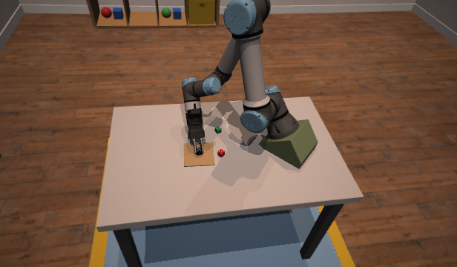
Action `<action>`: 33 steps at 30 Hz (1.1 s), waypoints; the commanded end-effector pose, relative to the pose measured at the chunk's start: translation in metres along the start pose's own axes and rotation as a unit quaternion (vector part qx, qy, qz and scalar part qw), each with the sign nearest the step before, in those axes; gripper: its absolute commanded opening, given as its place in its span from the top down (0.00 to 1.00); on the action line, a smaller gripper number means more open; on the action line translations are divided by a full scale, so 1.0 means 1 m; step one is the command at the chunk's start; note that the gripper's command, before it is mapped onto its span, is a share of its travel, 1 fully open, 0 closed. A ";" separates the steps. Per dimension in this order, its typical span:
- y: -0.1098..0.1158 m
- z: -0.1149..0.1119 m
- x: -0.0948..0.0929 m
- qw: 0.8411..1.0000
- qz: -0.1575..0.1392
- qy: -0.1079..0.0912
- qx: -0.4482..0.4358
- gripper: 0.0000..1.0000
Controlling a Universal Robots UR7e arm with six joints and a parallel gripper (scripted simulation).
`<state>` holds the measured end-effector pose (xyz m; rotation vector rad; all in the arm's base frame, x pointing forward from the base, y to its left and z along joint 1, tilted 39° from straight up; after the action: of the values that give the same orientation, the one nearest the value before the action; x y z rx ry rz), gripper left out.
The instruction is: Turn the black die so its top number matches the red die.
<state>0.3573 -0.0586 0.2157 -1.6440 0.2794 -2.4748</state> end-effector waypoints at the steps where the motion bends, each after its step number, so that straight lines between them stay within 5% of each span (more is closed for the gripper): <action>1: 0.000 0.000 0.000 1.000 0.000 0.000 0.000 0.51; 33: 0.003 0.000 -0.003 1.000 0.000 0.000 0.000 0.51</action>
<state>0.3590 -0.0613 0.2116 -1.6441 0.2794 -2.4748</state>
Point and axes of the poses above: the point where the finger pads meet when closed, its own x axis back along the fingers, its own z axis across the jaws, y = z × x, the point moved 10 cm from there along x, back along the fingers, and after that the axes turned 4 degrees about -x, right-handed, at the moved point
